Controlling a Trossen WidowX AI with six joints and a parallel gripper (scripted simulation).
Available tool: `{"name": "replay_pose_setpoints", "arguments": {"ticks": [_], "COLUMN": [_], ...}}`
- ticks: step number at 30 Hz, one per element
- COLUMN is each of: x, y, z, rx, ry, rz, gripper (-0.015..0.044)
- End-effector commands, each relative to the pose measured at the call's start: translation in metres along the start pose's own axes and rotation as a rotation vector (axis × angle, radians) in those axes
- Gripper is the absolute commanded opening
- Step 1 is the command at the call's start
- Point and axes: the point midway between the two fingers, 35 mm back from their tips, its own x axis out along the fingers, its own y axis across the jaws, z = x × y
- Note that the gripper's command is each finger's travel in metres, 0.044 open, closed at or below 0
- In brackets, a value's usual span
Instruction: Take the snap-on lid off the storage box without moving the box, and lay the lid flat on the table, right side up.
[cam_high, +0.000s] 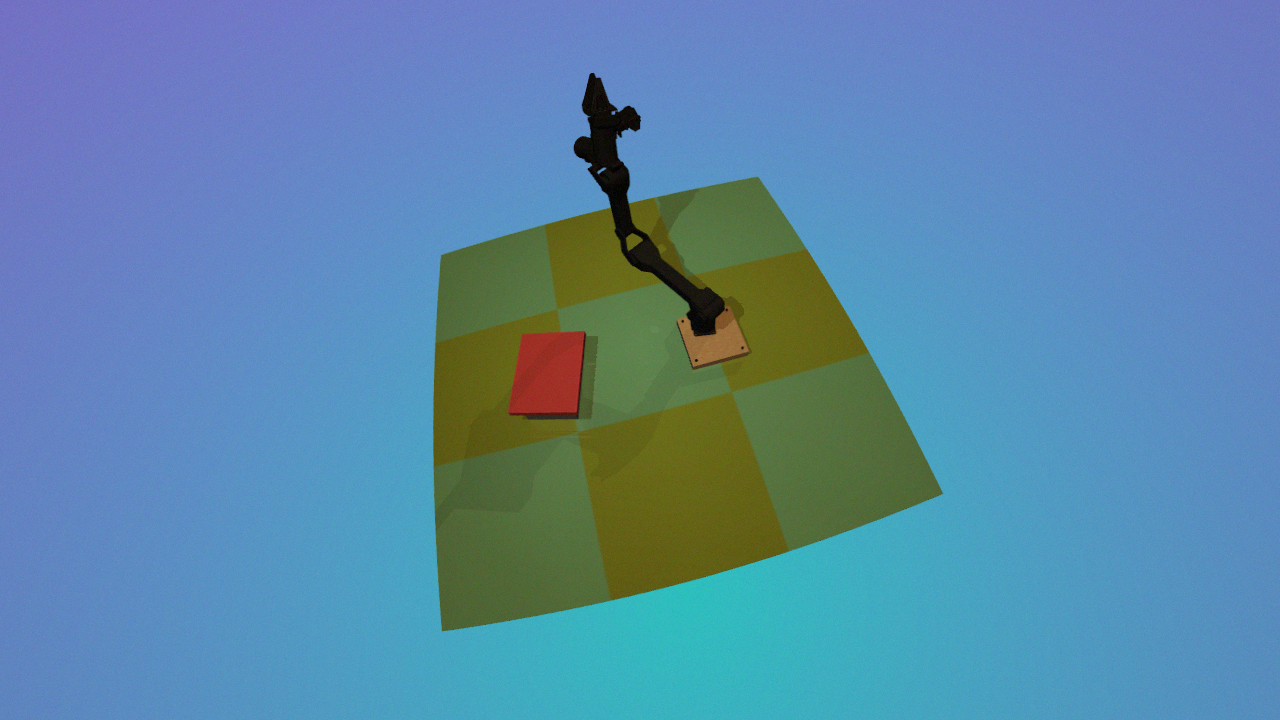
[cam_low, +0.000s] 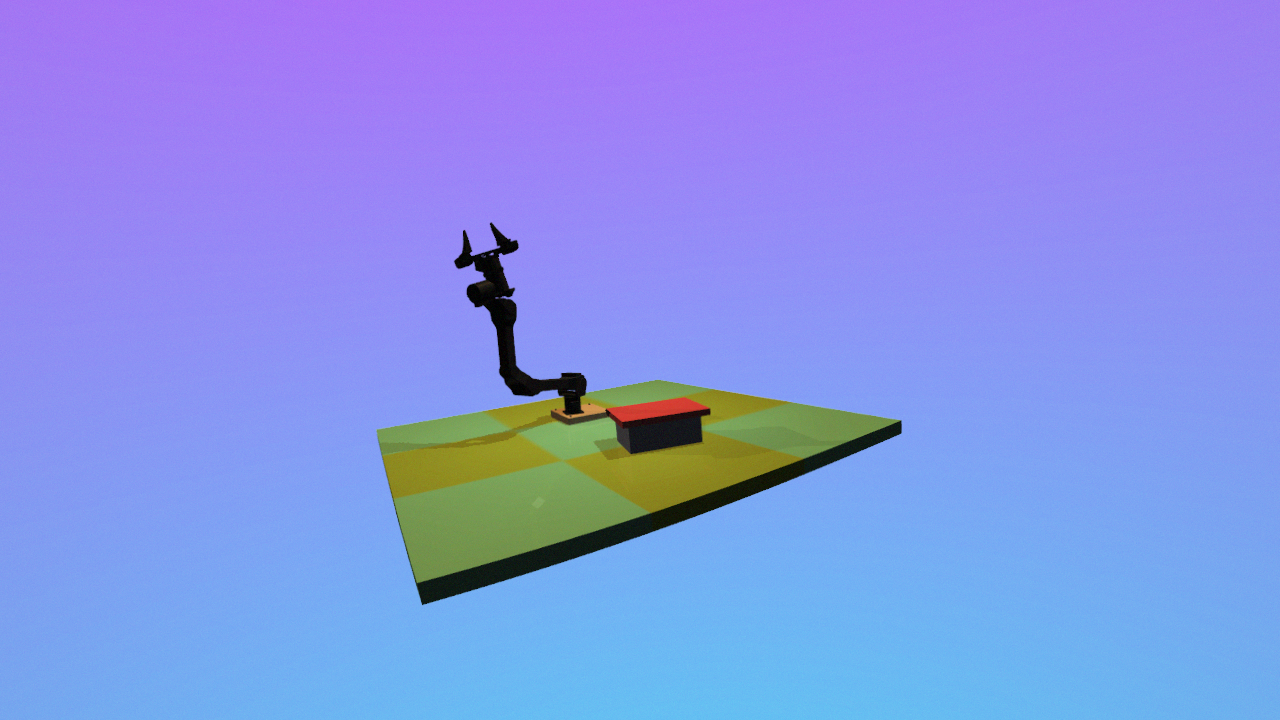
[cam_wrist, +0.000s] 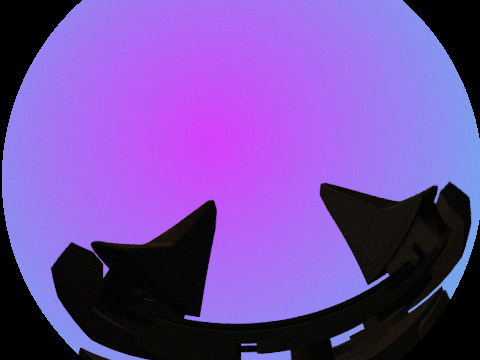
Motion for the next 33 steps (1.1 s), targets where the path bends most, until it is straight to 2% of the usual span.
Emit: {"name": "replay_pose_setpoints", "arguments": {"ticks": [1, 6, 7, 13, 20, 22, 30, 33], "x": [0.001, 0.015, 0.018, 0.023, 0.007, 0.003, -0.056, -0.071], "y": [0.002, 0.051, 0.062, 0.121, 0.233, 0.244, 0.361, 0.379], "z": [0.002, 0.043, 0.05, 0.083, 0.118, 0.12, 0.111, 0.104], "rx": [0.007, 0.172, 0.208, 0.381, 0.663, 0.687, 0.919, 0.934], "ry": [-0.004, -0.047, -0.045, 0.0, 0.231, 0.263, 0.75, 0.849], "rz": [0.006, 0.156, 0.191, 0.363, 0.646, 0.668, 0.811, 0.813], "gripper": [0.0374, 0.0242, 0.0235, 0.0235, 0.0235, 0.0235, 0.0235, 0.0235]}}
